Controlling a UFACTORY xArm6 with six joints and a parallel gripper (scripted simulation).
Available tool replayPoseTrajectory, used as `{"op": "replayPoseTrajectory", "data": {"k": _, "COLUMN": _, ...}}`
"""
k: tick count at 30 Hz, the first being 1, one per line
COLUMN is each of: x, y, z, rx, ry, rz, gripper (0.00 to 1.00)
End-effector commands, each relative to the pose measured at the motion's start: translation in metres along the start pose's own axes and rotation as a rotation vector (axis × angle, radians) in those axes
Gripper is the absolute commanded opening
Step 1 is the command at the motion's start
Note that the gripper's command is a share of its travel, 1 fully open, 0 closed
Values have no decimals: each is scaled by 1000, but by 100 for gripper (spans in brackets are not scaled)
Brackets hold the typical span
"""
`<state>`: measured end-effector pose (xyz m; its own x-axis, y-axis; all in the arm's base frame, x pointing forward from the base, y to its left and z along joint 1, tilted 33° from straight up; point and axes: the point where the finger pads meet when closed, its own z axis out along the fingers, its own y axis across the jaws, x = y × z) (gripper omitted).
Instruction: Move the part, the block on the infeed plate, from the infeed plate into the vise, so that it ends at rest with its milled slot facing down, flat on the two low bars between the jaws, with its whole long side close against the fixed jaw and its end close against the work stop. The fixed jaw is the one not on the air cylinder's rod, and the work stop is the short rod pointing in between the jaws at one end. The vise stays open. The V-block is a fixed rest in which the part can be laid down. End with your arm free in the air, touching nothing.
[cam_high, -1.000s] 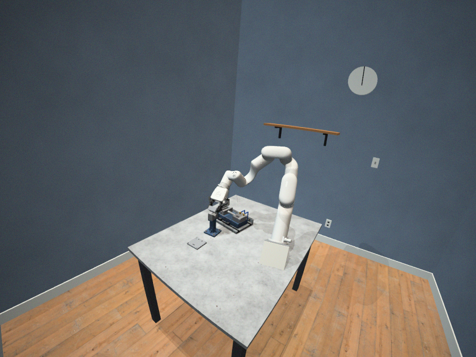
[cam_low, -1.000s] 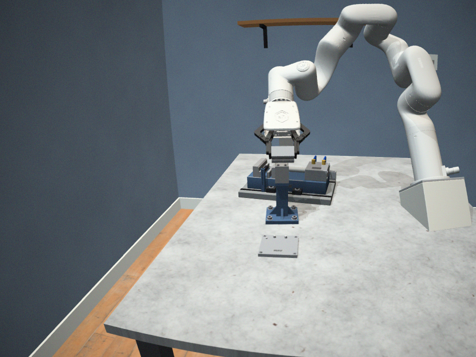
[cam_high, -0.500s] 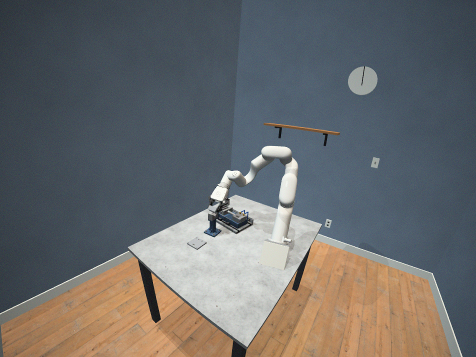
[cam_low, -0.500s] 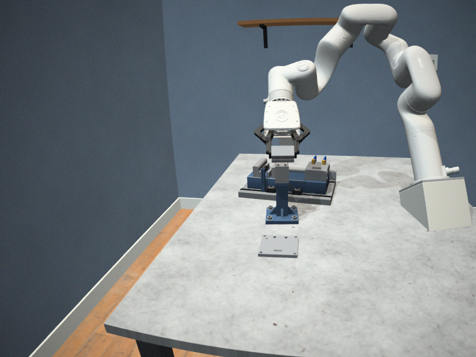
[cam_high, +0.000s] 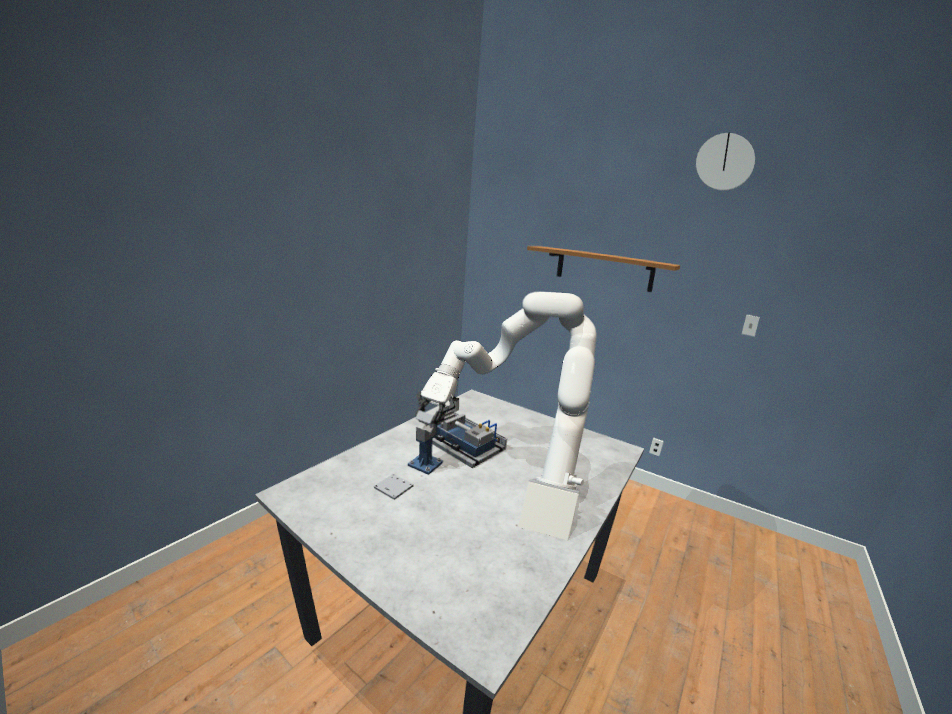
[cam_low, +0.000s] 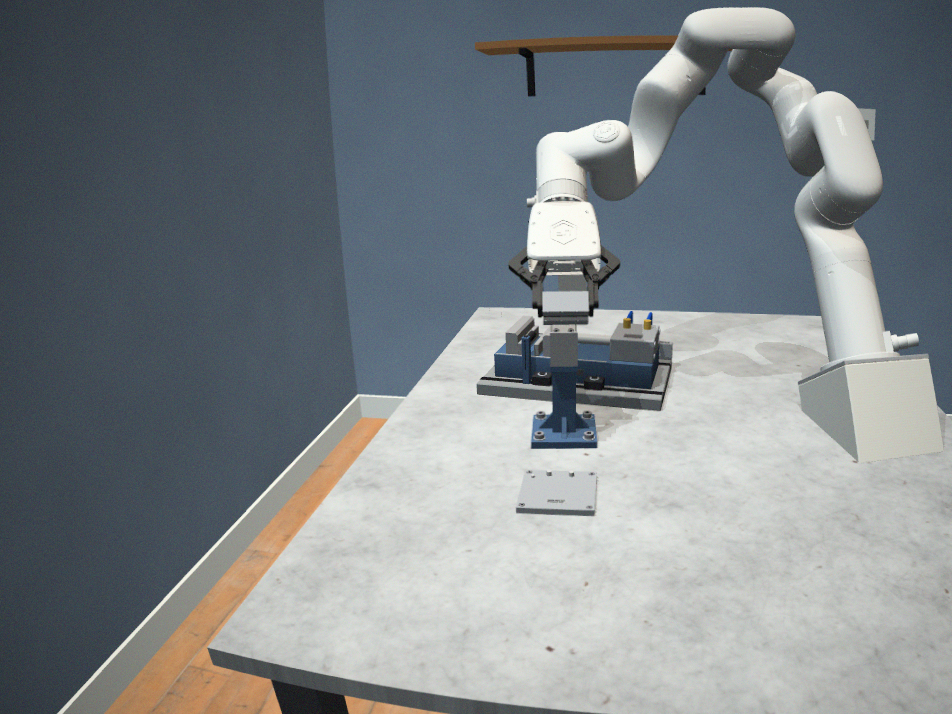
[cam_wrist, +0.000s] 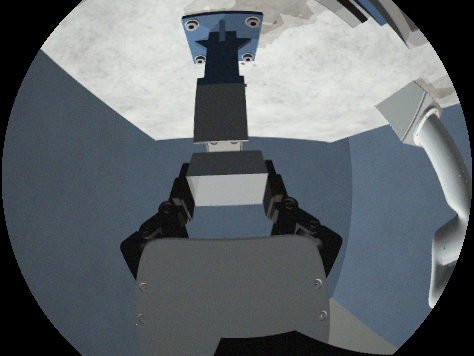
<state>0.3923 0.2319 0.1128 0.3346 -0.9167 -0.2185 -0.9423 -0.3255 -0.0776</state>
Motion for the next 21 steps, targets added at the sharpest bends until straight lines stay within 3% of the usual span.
{"op": "replayPoseTrajectory", "data": {"k": 1, "x": -1, "y": -1, "z": -1, "rx": 3, "ry": 0, "rz": -2, "gripper": 0}}
{"op": "replayPoseTrajectory", "data": {"k": 21, "x": -1, "y": 0, "z": -1, "rx": 3, "ry": 34, "rz": -2, "gripper": 0}}
